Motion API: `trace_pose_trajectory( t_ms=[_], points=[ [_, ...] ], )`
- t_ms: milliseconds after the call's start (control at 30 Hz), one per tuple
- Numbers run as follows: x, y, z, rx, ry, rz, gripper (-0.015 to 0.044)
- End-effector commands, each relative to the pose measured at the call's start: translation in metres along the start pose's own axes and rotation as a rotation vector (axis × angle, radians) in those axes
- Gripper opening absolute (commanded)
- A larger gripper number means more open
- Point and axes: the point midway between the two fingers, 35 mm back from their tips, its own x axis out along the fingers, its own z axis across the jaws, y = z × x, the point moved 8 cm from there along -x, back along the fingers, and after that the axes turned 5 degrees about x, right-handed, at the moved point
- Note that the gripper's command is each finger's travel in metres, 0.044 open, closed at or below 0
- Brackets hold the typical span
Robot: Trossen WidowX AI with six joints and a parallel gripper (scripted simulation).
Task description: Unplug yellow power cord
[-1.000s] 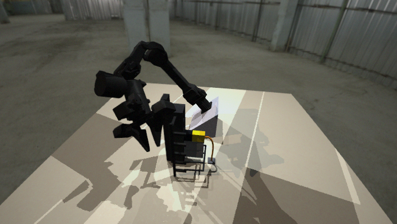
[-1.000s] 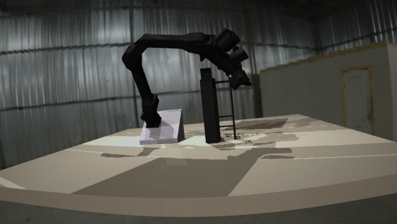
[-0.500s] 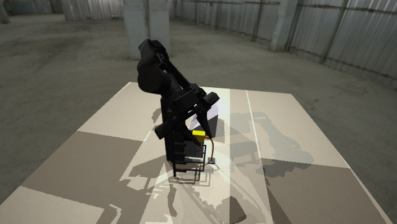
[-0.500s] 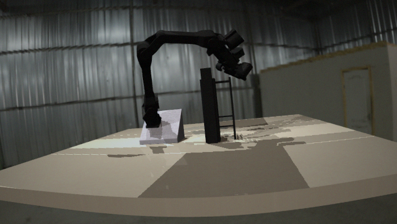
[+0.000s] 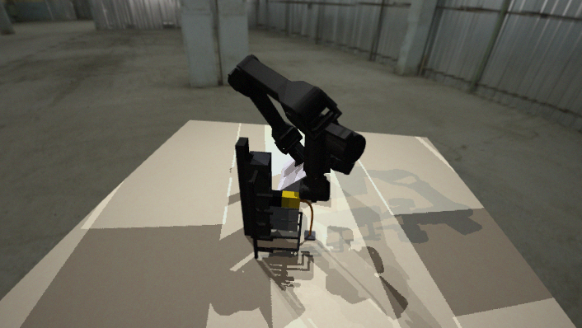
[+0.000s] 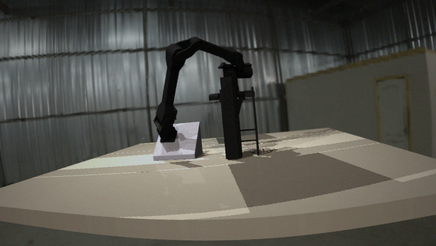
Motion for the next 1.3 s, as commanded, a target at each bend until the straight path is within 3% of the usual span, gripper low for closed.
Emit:
trace_pose_trajectory(
  t_ms=[0,1267],
  points=[
    [0.000,0.002,0.002,-0.050,0.011,0.048,0.0160],
    [0.001,0.042,-0.004,-0.050,0.011,0.050,0.0160]
  ],
)
